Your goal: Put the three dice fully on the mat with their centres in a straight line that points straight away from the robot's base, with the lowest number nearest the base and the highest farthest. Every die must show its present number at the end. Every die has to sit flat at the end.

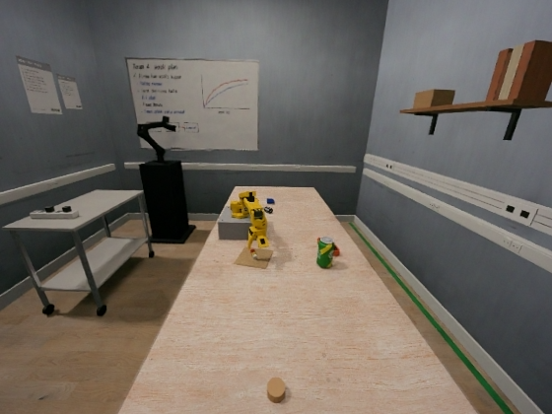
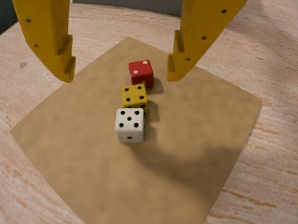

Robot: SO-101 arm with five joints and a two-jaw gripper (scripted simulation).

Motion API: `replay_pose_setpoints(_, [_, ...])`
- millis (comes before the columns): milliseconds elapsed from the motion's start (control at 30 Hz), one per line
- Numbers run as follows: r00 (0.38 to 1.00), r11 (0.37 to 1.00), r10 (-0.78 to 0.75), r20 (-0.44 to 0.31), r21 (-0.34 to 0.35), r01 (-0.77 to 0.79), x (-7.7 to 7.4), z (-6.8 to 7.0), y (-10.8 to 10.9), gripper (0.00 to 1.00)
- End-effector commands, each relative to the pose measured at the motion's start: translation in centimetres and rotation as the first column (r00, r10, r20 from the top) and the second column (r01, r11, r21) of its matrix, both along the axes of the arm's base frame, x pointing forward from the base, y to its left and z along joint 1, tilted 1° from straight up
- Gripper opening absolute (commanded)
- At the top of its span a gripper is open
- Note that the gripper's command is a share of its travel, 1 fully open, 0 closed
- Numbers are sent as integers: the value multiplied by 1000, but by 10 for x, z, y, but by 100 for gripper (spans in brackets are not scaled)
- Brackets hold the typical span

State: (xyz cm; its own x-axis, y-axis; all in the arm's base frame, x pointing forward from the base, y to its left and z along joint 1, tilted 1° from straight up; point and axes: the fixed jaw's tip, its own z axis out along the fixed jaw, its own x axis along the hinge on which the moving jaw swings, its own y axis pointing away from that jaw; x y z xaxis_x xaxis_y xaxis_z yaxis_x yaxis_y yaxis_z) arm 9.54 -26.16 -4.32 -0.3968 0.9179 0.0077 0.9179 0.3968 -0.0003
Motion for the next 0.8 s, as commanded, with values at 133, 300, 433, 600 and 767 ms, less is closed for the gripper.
replay_pose_setpoints(133, [1000,1000,-1,-6,20,2,2,-3,3,25])
replay_pose_setpoints(300, [1000,1000,-1,-6,20,2,2,-3,3,25])
replay_pose_setpoints(433, [1000,1000,-1,-6,20,2,2,-3,3,25])
replay_pose_setpoints(600, [1000,1000,-2,-6,19,2,2,-5,3,25])
replay_pose_setpoints(767, [1000,1000,-2,-5,17,2,2,-10,3,25])
